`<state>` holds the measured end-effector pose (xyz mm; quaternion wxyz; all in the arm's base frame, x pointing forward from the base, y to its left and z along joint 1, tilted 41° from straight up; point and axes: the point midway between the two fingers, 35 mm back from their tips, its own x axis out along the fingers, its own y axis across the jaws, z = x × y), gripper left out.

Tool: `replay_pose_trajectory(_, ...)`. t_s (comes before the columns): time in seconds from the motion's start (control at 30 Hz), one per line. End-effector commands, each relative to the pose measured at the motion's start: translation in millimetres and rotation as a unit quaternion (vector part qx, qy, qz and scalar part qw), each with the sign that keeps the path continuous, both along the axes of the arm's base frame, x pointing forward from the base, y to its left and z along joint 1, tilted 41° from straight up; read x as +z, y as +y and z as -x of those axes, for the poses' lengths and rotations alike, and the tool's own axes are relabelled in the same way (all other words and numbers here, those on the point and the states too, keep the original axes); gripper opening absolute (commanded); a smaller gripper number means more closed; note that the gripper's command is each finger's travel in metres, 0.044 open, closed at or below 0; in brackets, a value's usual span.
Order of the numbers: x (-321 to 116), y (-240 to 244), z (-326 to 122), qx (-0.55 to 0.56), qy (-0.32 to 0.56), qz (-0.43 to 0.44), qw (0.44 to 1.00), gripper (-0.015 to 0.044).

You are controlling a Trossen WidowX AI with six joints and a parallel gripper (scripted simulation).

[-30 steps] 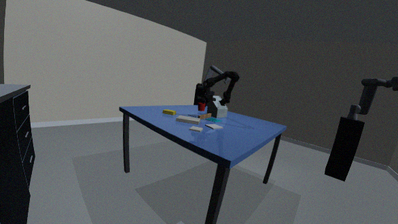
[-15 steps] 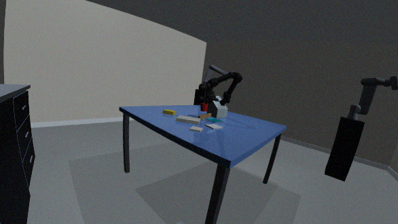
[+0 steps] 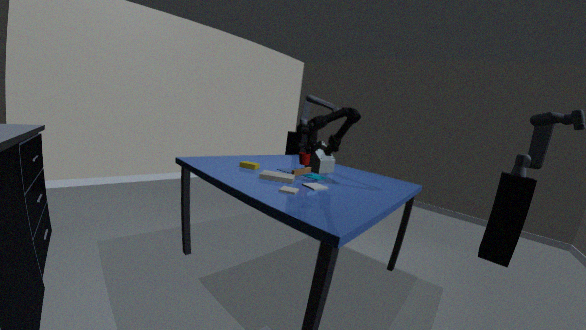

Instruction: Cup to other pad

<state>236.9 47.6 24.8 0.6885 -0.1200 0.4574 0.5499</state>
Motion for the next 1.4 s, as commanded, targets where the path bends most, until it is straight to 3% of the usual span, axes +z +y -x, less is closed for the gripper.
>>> replay_pose_trajectory(0.0, 4.5, 5.3, 3.2, -0.002, 0.002, -0.002, 1.0, 0.0)
replay_pose_trajectory(1.37, 53.5, 59.9, 29.8, -0.002, 0.003, -0.005, 1.0, 0.0)
